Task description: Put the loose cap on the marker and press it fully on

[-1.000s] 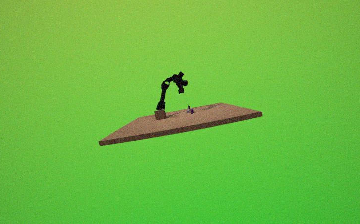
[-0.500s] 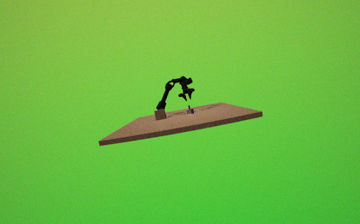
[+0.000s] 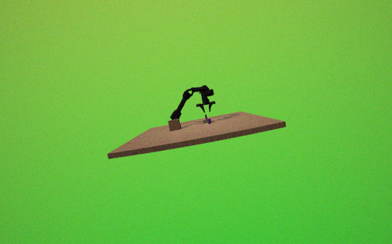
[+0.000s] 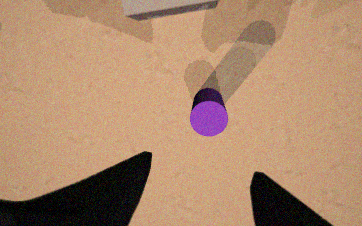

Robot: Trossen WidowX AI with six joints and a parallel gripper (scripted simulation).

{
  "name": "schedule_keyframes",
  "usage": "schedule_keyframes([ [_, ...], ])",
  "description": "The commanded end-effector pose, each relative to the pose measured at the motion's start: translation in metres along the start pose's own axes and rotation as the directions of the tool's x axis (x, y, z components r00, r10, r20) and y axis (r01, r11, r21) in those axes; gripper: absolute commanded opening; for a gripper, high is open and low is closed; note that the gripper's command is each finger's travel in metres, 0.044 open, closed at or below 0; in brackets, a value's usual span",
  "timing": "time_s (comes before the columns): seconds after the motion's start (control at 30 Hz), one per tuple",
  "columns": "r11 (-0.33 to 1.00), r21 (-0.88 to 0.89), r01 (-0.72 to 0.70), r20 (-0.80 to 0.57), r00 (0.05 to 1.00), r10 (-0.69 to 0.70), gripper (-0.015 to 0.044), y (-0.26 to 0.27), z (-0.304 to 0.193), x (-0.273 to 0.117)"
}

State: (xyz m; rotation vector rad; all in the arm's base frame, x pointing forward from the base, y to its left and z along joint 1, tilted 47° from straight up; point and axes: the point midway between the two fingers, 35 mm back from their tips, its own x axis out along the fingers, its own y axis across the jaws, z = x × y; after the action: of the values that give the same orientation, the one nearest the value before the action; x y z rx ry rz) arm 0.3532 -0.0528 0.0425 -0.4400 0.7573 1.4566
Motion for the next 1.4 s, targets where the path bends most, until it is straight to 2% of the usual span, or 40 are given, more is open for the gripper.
schedule_keyframes([
  [0.0, 1.000, -0.017, 0.001, 0.008, 1.000, 0.000, 0.0250, -0.002, 0.003, 0.016],
  [0.07, 1.000, -0.017, 0.000, 0.009, 1.000, 0.000, 0.0250, -0.002, 0.003, 0.032],
  [0.33, 1.000, -0.018, 0.001, 0.009, 1.000, 0.000, 0.0250, -0.003, 0.004, 0.047],
  [1.37, 1.000, -0.018, 0.001, 0.011, 1.000, -0.001, 0.0250, -0.004, 0.005, 0.091],
])
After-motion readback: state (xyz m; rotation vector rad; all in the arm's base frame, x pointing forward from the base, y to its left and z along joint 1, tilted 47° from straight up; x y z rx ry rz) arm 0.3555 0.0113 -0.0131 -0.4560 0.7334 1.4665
